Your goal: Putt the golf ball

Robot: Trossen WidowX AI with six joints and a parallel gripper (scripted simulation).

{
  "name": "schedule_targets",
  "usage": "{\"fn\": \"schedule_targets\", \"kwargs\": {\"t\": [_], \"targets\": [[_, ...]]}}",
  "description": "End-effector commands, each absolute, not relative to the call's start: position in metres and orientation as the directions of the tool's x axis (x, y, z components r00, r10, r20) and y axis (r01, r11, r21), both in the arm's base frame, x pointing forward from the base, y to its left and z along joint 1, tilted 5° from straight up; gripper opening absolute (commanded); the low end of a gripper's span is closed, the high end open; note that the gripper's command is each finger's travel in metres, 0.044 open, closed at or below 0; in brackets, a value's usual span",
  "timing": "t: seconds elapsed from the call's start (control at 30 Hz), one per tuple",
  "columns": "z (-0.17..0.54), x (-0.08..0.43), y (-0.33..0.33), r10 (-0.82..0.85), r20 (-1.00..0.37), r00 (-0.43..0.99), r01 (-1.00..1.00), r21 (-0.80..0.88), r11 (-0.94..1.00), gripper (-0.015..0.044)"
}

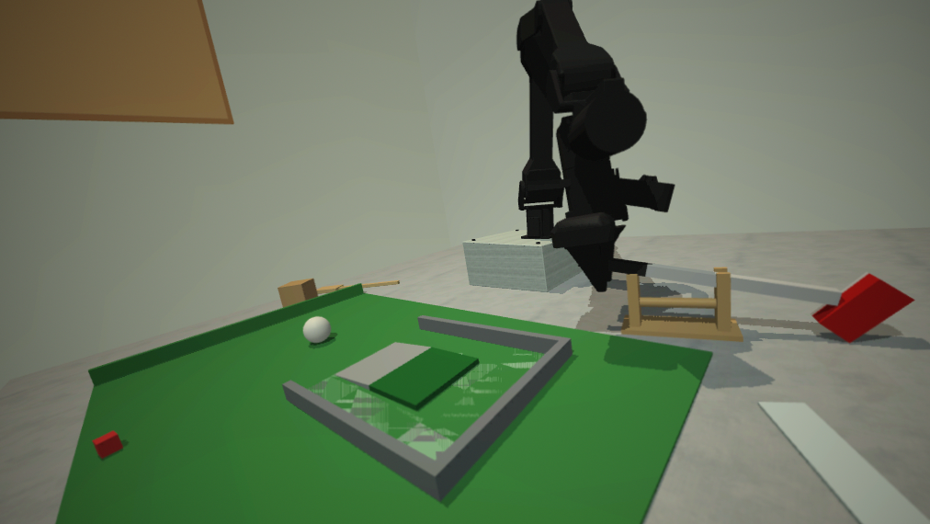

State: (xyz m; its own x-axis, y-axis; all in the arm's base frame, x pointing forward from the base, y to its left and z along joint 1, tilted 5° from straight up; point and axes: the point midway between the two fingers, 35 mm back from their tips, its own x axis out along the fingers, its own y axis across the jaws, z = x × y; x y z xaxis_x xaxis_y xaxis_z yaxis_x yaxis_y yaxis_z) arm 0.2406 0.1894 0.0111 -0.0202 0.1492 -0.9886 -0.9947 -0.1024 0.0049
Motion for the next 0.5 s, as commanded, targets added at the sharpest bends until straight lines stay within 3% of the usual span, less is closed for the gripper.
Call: {"fn": "schedule_targets", "kwargs": {"t": [0.0,0.07,0.3,0.47], "targets": [[0.012,0.241,0.189,0.150,-0.989,-0.019,-0.995,0.004,-0.102,0.0099],[0.012,0.241,0.189,0.150,-0.989,-0.019,-0.995,0.004,-0.102,0.0046],[0.013,0.241,0.189,0.150,-0.989,-0.019,-0.995,0.004,-0.102,0.0000],[0.032,0.244,0.189,0.150,-0.989,-0.019,-0.995,0.004,-0.102,0.0000]]}}
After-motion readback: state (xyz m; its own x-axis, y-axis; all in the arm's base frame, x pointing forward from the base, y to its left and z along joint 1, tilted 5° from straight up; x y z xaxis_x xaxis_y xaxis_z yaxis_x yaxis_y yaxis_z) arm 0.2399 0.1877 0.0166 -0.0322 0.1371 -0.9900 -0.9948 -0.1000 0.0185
